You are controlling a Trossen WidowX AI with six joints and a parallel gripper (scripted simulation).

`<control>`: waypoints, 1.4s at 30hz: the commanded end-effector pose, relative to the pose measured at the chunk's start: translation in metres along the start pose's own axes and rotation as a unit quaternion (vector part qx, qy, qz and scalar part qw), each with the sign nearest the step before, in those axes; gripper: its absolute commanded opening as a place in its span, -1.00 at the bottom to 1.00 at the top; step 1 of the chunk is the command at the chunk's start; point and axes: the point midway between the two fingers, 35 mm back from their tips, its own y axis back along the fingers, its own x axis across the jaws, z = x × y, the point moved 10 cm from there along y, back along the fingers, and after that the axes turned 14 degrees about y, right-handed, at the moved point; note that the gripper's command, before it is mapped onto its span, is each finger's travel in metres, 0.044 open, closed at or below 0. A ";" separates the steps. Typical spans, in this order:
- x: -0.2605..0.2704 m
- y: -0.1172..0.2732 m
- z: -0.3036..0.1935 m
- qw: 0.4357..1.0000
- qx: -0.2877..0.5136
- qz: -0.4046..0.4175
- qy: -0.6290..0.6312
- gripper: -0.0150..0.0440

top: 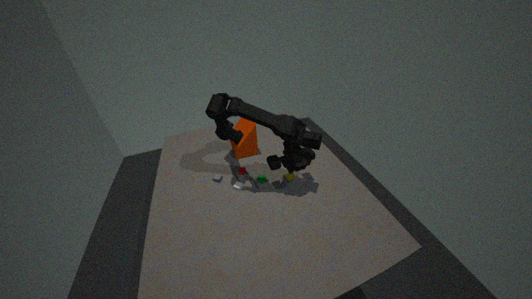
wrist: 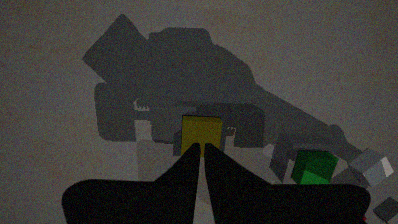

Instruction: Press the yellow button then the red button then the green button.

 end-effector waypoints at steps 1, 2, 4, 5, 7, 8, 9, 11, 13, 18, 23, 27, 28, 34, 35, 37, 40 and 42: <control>0.000 -0.007 -0.001 1.000 0.000 -0.002 0.003 -0.42; 0.000 -0.009 -0.001 1.000 0.000 -0.002 0.003 -0.42; 0.000 -0.012 -0.001 1.000 0.000 -0.002 0.003 -0.42; 0.000 -0.014 -0.001 1.000 0.000 -0.002 0.003 -0.42; 0.000 -0.017 -0.001 1.000 0.000 -0.002 0.003 -0.42; 0.000 -0.019 -0.001 1.000 0.000 -0.003 0.003 -0.42; 0.000 -0.021 -0.001 1.000 0.000 -0.003 0.003 -0.42; 0.000 -0.024 -0.001 1.000 0.000 -0.003 0.003 -0.42; 0.000 -0.025 -0.001 1.000 0.000 -0.003 0.003 -0.42; 0.000 -0.025 -0.001 1.000 0.000 -0.003 0.003 -0.42; 0.000 -0.025 -0.001 1.000 0.000 -0.003 0.003 -0.42; 0.000 -0.025 -0.001 1.000 0.000 -0.003 0.003 -0.42; 0.000 -0.025 -0.001 1.000 0.000 -0.003 0.003 -0.42; 0.000 0.003 -0.001 1.000 0.000 -0.002 0.003 -0.42; 0.000 0.008 -0.001 1.000 0.000 -0.002 0.003 -0.42; 0.000 0.010 -0.001 1.000 0.000 -0.002 0.003 -0.42; 0.000 0.013 -0.001 1.000 0.000 -0.002 0.003 -0.42; 0.001 0.033 0.000 1.000 -0.001 -0.001 0.004 -0.42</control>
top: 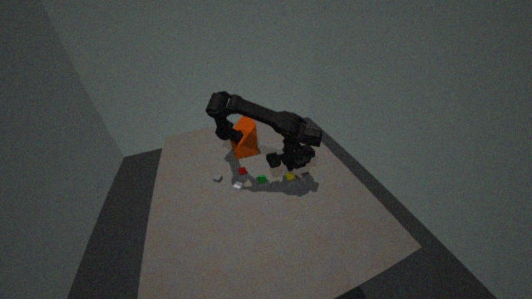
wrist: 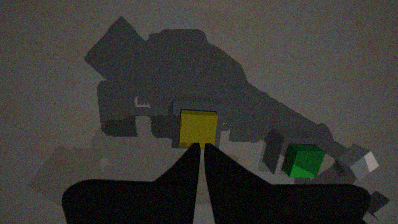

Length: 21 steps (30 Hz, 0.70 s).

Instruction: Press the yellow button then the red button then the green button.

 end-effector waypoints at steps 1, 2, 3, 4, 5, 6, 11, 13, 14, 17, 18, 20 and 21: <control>0.001 0.038 0.002 1.000 -0.003 0.004 -0.003 -0.42; 0.000 0.051 0.001 1.000 -0.003 0.004 -0.003 -0.42; 0.000 0.059 0.000 1.000 -0.003 0.004 -0.003 -0.42; 0.000 0.061 0.000 1.000 -0.003 0.004 -0.003 -0.42; 0.000 0.061 0.000 1.000 -0.003 0.004 -0.003 -0.42; 0.000 0.061 0.000 1.000 -0.003 0.004 -0.003 -0.42; -0.017 0.066 -0.010 1.000 -0.003 0.004 -0.003 -0.42; -0.038 0.072 -0.024 1.000 -0.002 0.003 -0.002 -0.42; -0.049 0.073 -0.032 1.000 -0.002 0.003 -0.002 -0.42; -0.078 0.076 -0.057 1.000 -0.001 0.002 -0.001 -0.42; -0.088 0.076 -0.066 1.000 -0.001 0.002 -0.001 -0.42; -0.105 0.075 -0.085 1.000 0.000 0.002 -0.001 -0.42; -0.113 0.074 -0.094 1.000 0.000 0.001 0.000 -0.42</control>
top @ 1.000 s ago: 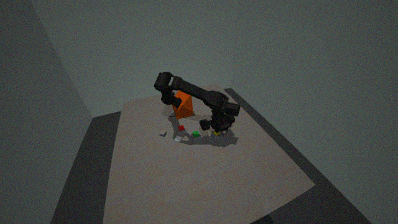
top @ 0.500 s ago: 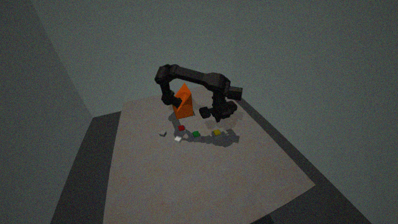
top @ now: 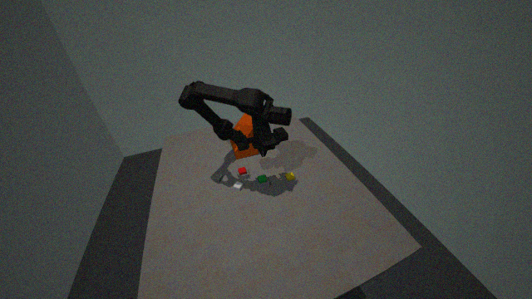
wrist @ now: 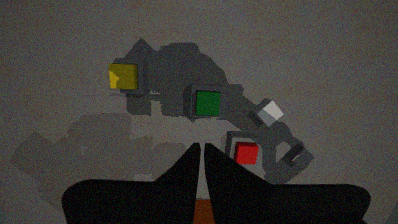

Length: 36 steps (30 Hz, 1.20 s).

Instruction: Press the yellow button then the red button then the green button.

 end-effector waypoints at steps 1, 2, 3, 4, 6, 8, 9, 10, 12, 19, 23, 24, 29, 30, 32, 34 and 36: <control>-0.034 -0.005 -0.040 1.000 0.003 -0.004 0.006 -0.42; -0.042 -0.007 -0.050 1.000 0.004 -0.005 0.006 -0.42; -0.049 -0.010 -0.060 1.000 0.004 -0.005 0.007 -0.42; -0.055 -0.012 -0.070 1.000 0.004 -0.005 0.007 -0.42; -0.063 -0.017 -0.084 1.000 0.004 -0.005 0.007 -0.42; -0.064 -0.018 -0.085 1.000 0.004 -0.006 0.007 -0.42; -0.064 -0.018 -0.085 1.000 0.004 -0.006 0.007 -0.42; -0.064 -0.018 -0.085 1.000 0.004 -0.006 0.007 -0.42; -0.064 -0.020 -0.085 1.000 0.004 -0.005 0.007 -0.42; -0.065 -0.079 -0.086 1.000 0.004 -0.007 0.007 -0.42; -0.065 -0.080 -0.086 1.000 0.004 -0.006 0.007 -0.42; -0.065 -0.082 -0.086 1.000 0.004 -0.006 0.007 -0.42; -0.065 -0.090 -0.085 1.000 0.004 -0.006 0.007 -0.42; -0.065 -0.091 -0.085 1.000 0.004 -0.006 0.007 -0.42; -0.065 -0.095 -0.085 1.000 0.004 -0.006 0.007 -0.42; -0.065 -0.098 -0.085 1.000 0.004 -0.006 0.007 -0.42; -0.065 -0.101 -0.085 1.000 0.004 -0.006 0.007 -0.42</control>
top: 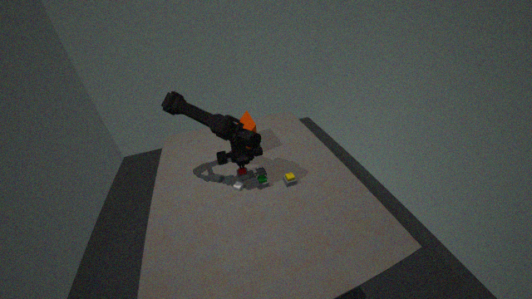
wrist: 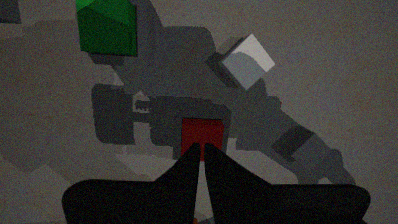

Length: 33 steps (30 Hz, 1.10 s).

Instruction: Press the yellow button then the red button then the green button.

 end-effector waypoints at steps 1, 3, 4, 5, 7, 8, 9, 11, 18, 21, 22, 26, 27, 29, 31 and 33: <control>0.000 -0.007 -0.001 1.000 0.000 -0.002 0.003 -0.42; 0.000 -0.010 -0.001 1.000 0.000 -0.002 0.003 -0.42; 0.000 -0.012 -0.001 1.000 0.000 -0.003 0.003 -0.42; 0.000 -0.013 -0.001 1.000 0.000 -0.003 0.003 -0.42; 0.000 -0.016 -0.001 1.000 0.001 -0.003 0.003 -0.42; 0.000 -0.017 -0.001 1.000 0.001 -0.003 0.003 -0.42; 0.000 -0.017 -0.001 1.000 0.001 -0.003 0.003 -0.42; 0.000 -0.017 -0.001 1.000 0.001 -0.003 0.003 -0.42; 0.000 -0.017 -0.001 1.000 0.001 -0.003 0.003 -0.42; 0.000 -0.017 -0.001 1.000 0.001 -0.003 0.003 -0.42; 0.000 -0.017 -0.001 1.000 0.001 -0.003 0.003 -0.42; 0.000 -0.017 -0.001 1.000 0.001 -0.003 0.003 -0.42; 0.000 -0.017 -0.001 1.000 0.001 -0.003 0.003 -0.42; 0.000 -0.010 -0.001 1.000 0.000 -0.001 0.001 -0.42; 0.000 0.008 -0.001 1.000 0.000 -0.002 0.003 -0.42; 0.000 0.016 -0.001 1.000 0.001 -0.002 0.003 -0.42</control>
